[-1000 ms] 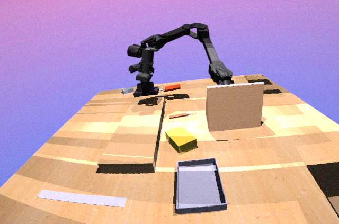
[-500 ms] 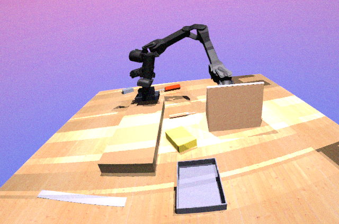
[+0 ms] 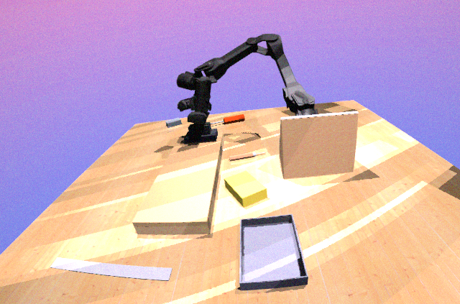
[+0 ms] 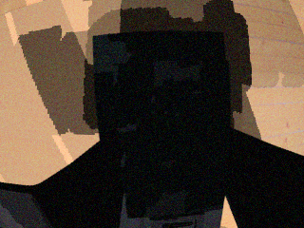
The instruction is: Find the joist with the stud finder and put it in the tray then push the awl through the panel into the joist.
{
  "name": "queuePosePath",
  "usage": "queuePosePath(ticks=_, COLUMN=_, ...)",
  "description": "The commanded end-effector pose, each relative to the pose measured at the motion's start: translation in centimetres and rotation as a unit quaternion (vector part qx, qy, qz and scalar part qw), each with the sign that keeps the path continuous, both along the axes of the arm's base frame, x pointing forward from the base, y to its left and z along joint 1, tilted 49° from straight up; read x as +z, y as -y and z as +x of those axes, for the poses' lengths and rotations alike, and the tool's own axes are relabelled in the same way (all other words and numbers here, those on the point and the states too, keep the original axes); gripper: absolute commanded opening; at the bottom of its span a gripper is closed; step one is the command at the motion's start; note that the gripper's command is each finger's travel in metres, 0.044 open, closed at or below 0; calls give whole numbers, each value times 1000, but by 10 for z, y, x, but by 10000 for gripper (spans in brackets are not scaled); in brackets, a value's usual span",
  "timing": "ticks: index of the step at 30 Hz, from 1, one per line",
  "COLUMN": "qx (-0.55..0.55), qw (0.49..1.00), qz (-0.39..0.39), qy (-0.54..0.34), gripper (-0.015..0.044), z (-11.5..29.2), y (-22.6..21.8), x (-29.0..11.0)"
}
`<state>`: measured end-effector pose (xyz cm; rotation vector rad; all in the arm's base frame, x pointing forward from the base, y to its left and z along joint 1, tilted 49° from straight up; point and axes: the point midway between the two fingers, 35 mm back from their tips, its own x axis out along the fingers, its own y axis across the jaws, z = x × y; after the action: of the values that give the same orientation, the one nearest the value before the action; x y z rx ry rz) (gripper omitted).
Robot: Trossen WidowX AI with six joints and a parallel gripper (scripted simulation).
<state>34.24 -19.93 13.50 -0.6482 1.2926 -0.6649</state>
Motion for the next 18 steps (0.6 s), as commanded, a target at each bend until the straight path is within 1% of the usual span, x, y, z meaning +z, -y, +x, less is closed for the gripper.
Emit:
queuePosePath(ticks=1, qx=7, qw=1000, qz=1, qy=1, gripper=0, z=1, y=1, x=-3)
queuePosePath(ticks=18, qx=7, qw=1000, qz=1, qy=1, gripper=0, z=3, y=-12, x=-20)
